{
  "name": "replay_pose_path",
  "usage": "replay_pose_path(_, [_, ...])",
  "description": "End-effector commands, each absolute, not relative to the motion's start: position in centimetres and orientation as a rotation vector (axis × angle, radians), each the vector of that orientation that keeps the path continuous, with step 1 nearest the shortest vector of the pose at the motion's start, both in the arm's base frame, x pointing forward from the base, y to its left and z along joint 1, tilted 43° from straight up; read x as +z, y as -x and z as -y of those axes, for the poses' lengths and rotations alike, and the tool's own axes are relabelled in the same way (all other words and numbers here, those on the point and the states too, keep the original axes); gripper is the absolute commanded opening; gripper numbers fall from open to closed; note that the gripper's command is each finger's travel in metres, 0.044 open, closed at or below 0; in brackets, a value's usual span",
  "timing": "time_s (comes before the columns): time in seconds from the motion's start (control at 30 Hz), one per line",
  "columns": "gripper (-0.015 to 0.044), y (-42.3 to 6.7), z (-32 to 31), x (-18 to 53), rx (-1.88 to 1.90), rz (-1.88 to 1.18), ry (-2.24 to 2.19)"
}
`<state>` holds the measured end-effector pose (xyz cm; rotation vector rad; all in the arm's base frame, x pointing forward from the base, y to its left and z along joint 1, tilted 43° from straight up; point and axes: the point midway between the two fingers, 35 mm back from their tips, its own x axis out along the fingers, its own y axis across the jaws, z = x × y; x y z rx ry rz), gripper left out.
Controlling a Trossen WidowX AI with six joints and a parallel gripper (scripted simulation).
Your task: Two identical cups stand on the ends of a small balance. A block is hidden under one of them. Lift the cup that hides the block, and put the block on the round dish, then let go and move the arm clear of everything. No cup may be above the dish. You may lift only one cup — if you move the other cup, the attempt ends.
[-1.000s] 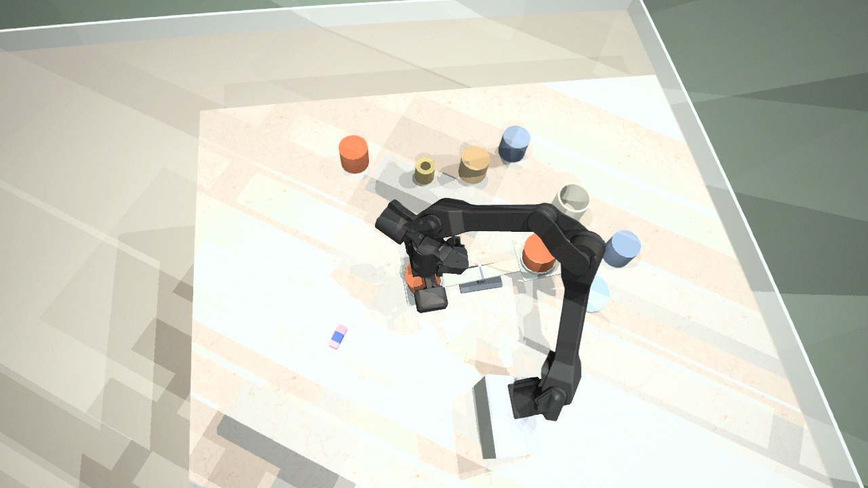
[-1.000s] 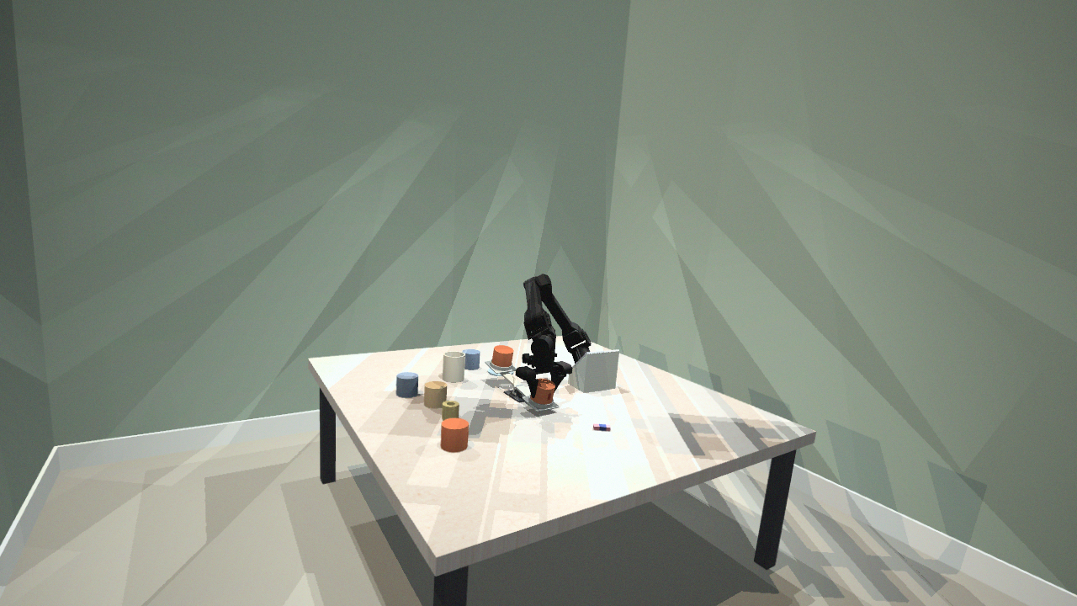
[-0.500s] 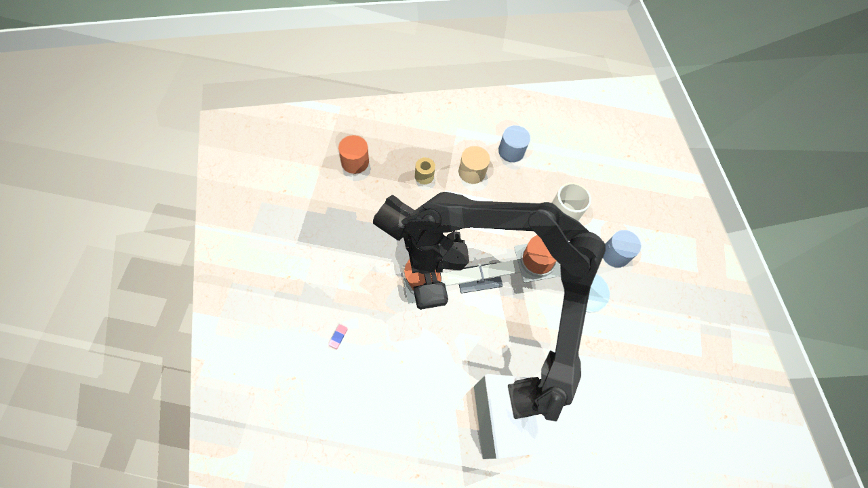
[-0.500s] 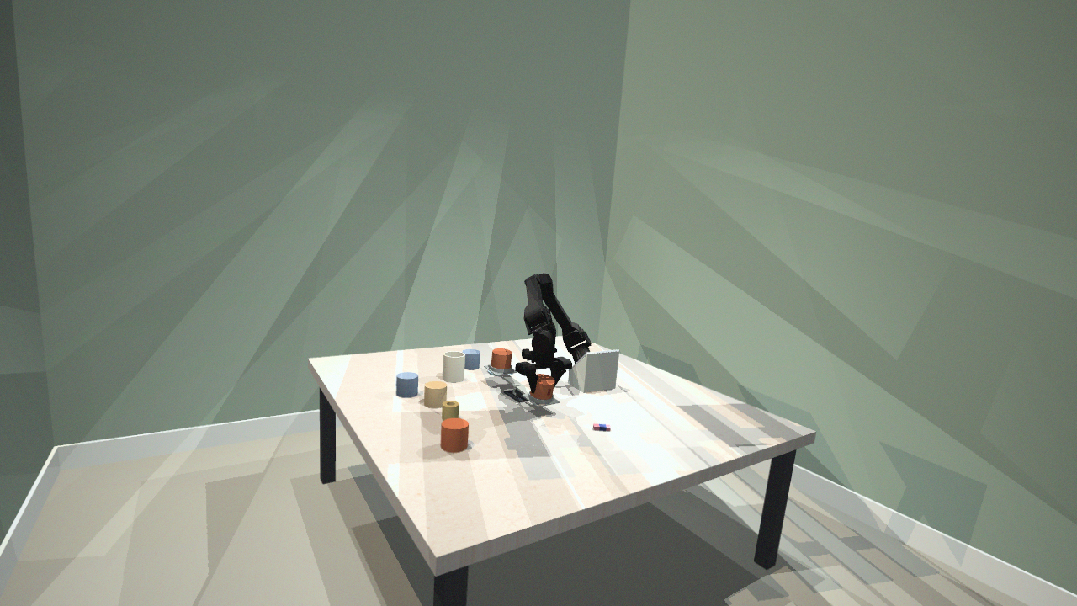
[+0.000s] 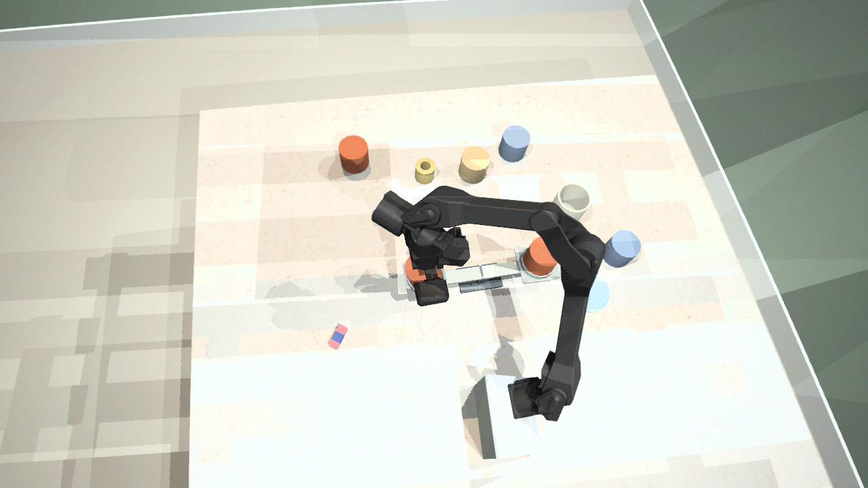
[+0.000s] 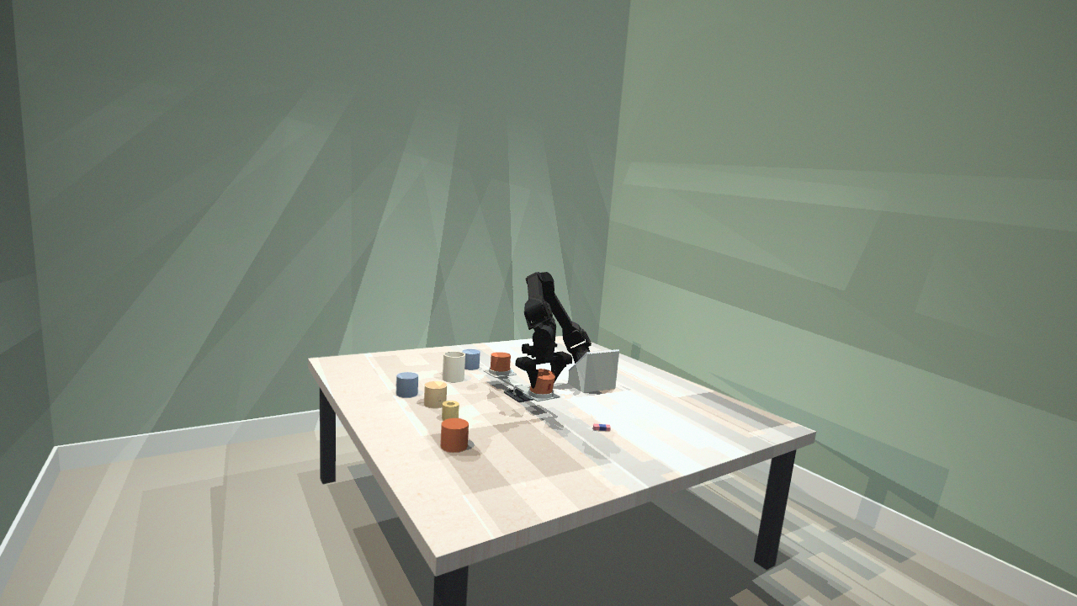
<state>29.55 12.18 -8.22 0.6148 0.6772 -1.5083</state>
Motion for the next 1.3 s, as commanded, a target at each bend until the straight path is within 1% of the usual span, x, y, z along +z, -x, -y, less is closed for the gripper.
replay_pose_path(0.0, [0.0000, -29.9, -13.2, -7.7, -1.497, -0.679, -0.640])
replay_pose_path(1.27, [0.0000, -30.0, -16.5, -4.0, -1.497, -0.681, -0.640])
